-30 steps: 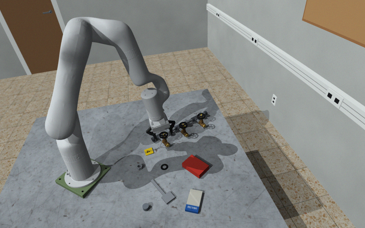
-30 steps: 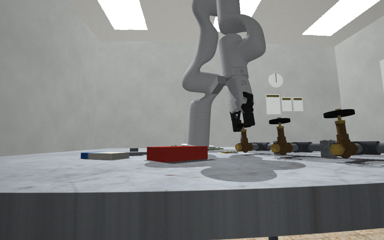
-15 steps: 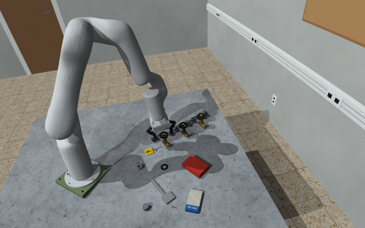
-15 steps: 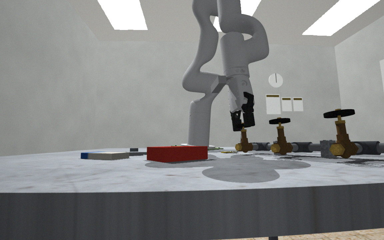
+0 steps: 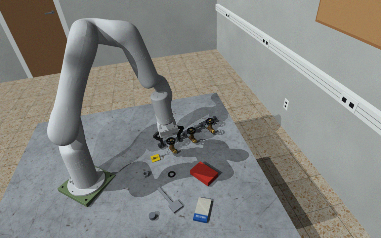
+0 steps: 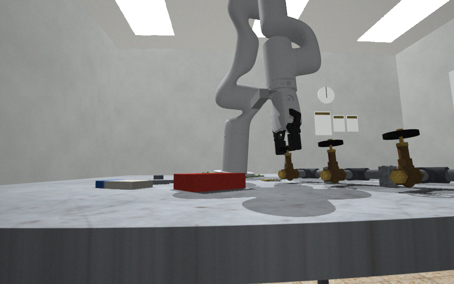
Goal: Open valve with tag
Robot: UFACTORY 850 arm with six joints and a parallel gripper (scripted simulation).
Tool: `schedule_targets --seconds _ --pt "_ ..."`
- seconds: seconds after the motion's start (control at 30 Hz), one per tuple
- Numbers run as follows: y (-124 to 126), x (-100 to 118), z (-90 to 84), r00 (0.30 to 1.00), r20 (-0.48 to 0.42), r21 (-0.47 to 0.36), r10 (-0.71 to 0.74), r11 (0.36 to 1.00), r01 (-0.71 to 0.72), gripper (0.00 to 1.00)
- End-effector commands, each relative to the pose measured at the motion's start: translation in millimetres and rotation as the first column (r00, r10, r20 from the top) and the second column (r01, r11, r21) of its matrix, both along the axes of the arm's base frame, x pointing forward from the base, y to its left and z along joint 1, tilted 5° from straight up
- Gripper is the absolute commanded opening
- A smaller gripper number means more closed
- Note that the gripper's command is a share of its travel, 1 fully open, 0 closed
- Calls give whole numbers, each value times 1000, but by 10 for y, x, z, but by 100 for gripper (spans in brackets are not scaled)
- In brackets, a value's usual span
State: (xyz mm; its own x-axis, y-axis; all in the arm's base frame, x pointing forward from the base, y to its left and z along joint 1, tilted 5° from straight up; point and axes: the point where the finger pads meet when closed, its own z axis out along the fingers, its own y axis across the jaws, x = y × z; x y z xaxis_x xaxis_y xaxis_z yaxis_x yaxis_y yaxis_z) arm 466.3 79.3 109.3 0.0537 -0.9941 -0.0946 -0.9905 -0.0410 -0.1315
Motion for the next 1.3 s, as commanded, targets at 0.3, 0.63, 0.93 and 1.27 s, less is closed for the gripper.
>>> schedule_targets --seconds 0.3,0.63,0.93,1.27 --pt "3 9 9 1000 -5 -10 -2 1000 2 0" --pt "3 9 9 1000 -5 -10 -2 1000 2 0" --pt "3 9 9 1000 -5 -10 -2 1000 2 0" --pt "3 9 9 999 -2 -15 32 999 -32 0"
